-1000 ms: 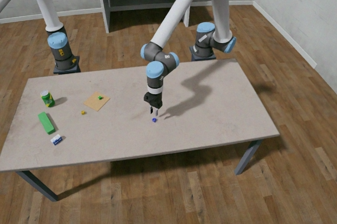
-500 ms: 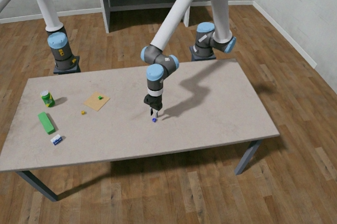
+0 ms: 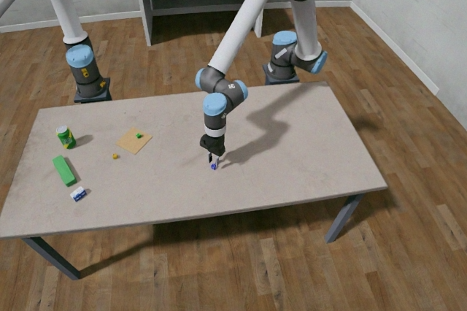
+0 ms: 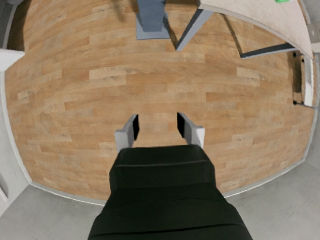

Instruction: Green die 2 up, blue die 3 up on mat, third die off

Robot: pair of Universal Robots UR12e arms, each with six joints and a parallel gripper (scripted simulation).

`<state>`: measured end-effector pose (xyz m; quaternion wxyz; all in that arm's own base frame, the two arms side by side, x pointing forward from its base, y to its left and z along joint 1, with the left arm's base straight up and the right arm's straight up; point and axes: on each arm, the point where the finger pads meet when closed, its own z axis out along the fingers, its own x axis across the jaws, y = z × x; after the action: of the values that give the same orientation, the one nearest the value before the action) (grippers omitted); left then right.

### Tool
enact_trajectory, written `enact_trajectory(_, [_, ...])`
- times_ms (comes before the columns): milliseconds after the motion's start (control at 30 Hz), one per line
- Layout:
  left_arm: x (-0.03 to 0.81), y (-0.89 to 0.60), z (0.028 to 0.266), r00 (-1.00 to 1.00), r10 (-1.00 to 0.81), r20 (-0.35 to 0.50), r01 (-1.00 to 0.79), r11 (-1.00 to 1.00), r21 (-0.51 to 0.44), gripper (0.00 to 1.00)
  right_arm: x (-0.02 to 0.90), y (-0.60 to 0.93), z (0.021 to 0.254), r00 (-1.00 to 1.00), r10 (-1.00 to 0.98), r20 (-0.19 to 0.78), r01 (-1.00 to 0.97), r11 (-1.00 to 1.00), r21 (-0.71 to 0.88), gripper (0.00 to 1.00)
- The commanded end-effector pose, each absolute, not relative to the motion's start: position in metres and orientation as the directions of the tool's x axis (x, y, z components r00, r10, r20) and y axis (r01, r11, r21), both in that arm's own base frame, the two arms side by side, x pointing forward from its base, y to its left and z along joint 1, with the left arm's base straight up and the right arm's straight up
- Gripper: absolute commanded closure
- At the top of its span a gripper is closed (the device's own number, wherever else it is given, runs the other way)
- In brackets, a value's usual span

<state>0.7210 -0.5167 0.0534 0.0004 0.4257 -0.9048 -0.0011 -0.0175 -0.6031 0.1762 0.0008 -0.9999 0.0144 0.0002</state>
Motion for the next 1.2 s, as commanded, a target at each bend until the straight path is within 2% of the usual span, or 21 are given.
enact_trajectory(0, [0.7216, -0.5174, 0.0517, -0.638, -0.770, 0.000, -0.770, 0.638, 0.000, 0.30, -0.0174, -0.6038, 0.1770, 1.000, -0.029, 0.000, -0.029, -1.000, 0.000, 0.00])
enact_trajectory(1167, [0.7221, -0.5179, 0.0455, -0.638, -0.770, 0.000, -0.770, 0.638, 0.000, 0.30, -0.0174, -0.6038, 0.1770, 1.000, -0.029, 0.000, -0.029, -1.000, 0.000, 0.00])
